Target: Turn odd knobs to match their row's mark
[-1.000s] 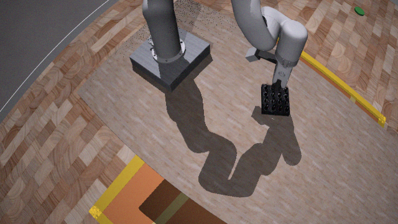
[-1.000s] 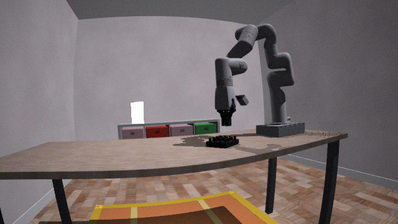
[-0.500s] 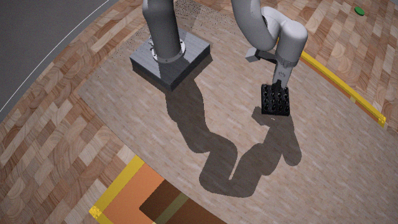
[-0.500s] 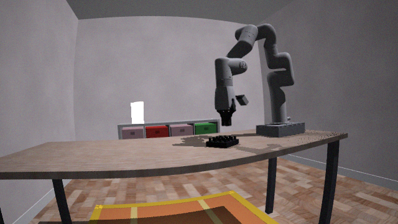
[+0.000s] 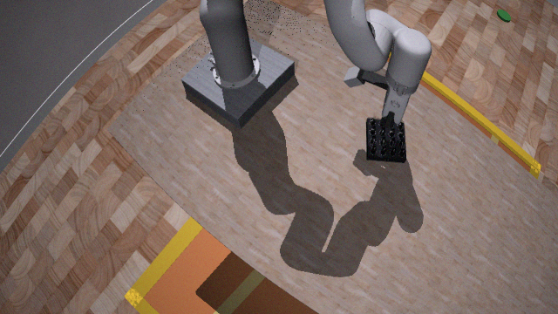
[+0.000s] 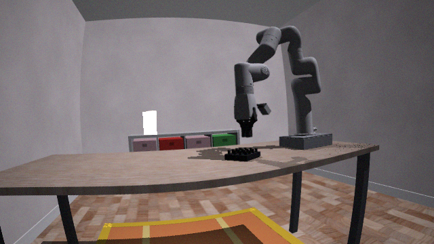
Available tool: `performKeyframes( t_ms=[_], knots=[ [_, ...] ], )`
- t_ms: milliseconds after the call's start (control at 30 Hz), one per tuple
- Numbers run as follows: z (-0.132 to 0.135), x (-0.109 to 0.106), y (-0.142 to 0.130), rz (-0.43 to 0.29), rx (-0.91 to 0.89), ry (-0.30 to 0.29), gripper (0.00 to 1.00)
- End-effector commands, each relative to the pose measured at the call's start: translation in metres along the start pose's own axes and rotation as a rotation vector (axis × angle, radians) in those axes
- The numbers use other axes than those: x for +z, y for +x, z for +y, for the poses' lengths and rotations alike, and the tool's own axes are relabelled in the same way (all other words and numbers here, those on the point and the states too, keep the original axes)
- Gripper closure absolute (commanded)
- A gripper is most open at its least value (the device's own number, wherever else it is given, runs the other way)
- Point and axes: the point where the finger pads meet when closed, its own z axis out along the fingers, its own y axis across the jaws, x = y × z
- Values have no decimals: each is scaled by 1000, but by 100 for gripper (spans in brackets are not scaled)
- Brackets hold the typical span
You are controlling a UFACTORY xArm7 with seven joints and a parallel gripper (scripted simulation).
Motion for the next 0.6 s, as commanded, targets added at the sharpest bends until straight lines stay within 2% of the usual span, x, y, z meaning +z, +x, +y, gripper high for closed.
performKeyframes(
  t_ms=[0,567],
  knots=[
    [0,-1,-1,-4,0,0,81],
    [0,2,-2,-4,0,-1,81]
  ],
)
